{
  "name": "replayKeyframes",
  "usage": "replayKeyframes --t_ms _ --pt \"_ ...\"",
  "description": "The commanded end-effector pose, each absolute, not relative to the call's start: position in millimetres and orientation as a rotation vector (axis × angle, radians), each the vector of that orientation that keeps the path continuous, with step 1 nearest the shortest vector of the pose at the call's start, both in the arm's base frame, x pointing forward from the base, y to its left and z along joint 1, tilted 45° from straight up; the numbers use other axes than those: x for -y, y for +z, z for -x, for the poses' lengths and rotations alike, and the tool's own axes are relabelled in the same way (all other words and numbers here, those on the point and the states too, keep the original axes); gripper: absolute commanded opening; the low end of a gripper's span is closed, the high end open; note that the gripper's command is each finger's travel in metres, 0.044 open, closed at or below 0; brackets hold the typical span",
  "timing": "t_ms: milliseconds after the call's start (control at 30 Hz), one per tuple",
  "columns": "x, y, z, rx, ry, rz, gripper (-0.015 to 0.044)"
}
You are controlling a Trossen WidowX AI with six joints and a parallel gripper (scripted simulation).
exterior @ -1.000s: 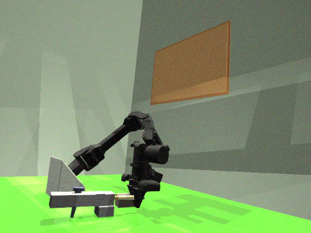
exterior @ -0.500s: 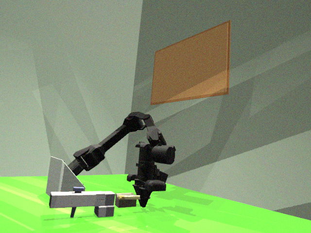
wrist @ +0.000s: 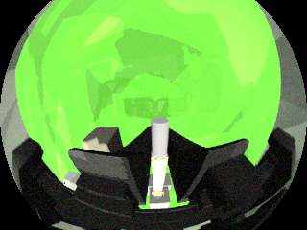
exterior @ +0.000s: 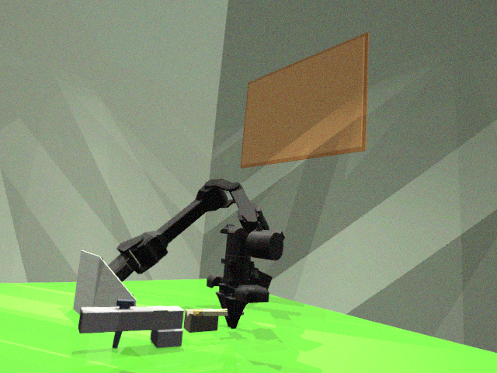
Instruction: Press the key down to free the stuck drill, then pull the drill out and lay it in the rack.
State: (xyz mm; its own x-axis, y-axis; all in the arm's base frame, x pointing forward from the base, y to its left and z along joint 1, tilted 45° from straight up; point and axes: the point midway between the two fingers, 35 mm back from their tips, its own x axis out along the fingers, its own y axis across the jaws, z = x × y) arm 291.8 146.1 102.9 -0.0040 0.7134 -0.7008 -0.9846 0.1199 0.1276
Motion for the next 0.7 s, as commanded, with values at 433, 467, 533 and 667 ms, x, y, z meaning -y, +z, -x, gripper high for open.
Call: replayKeyframes --t_ms 433,467,533,667 --pt "-138.6 110.9 -291.0 -0.73 1.415 0.478 0.0" --pt "-138.1 111.4 -291.0 -0.73 1.415 0.478 0.0" --pt "-137.3 112.3 -290.9 -0.73 1.415 0.478 0.0" --pt "-135.5 113.9 -290.8 -0.731 1.415 0.478 0.0"
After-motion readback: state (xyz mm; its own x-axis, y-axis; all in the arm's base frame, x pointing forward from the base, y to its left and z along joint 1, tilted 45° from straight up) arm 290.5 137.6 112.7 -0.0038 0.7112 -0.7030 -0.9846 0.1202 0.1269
